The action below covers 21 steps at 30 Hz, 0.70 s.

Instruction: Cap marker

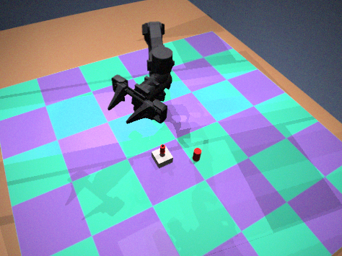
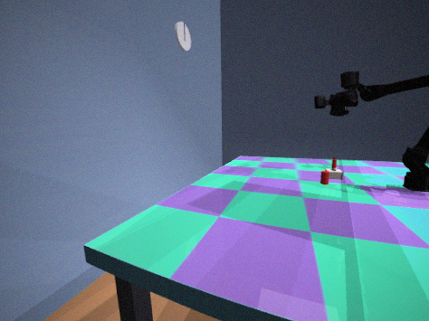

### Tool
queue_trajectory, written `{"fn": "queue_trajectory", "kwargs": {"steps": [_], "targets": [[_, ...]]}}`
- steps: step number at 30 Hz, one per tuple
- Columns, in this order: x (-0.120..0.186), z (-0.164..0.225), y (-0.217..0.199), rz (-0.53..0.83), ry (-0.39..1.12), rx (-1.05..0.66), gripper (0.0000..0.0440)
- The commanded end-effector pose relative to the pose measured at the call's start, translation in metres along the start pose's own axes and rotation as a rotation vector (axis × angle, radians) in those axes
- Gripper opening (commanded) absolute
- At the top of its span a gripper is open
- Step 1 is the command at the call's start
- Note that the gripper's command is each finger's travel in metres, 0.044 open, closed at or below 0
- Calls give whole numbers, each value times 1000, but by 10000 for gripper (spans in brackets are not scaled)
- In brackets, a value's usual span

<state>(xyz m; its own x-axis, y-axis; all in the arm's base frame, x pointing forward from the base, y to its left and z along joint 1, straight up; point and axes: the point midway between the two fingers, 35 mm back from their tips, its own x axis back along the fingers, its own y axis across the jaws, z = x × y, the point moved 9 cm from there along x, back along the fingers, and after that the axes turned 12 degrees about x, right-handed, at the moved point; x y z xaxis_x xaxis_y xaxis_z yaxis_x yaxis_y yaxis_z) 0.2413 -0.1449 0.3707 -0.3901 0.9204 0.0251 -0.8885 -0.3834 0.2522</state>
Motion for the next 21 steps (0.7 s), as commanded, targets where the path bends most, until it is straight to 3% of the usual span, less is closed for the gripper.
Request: {"fn": "queue_trajectory", "kwargs": {"steps": [1,21], "targets": [[-1,1,-8,33,-26,13,322],[0,-2,-42,171,-151,175,322]]}}
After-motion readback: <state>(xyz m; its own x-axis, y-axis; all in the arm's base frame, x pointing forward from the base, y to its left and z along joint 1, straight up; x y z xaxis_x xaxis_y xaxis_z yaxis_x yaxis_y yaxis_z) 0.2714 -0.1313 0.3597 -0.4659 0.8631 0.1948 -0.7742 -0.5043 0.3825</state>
